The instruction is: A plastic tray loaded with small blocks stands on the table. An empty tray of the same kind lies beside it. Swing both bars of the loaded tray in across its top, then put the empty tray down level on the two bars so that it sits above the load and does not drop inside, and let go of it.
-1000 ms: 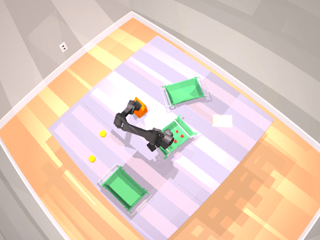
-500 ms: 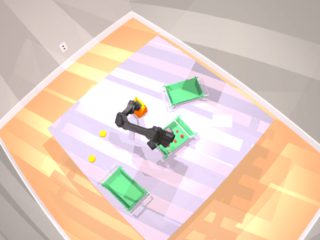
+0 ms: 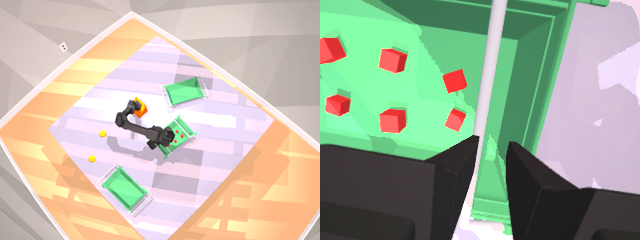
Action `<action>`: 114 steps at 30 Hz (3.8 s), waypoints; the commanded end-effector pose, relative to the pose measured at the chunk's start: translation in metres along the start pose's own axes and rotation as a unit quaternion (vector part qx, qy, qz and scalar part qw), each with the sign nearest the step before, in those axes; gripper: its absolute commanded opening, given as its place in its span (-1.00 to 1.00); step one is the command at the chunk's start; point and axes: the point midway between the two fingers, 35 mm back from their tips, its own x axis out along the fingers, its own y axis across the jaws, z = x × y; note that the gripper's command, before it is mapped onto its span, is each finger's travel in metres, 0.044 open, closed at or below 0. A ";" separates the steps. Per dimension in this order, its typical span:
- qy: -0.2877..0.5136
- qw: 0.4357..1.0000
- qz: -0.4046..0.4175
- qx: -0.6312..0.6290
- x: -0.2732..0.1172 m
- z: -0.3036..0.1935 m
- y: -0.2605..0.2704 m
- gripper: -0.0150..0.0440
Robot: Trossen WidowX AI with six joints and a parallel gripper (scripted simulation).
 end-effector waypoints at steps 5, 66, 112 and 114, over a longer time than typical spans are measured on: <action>-0.001 1.000 0.000 -0.001 0.000 0.000 0.000 -0.21; 0.000 1.000 0.000 0.000 0.000 0.000 0.000 -0.49; 0.000 1.000 0.000 0.000 0.000 0.000 0.000 -0.22; 0.000 1.000 0.000 0.000 0.000 0.000 0.000 -0.05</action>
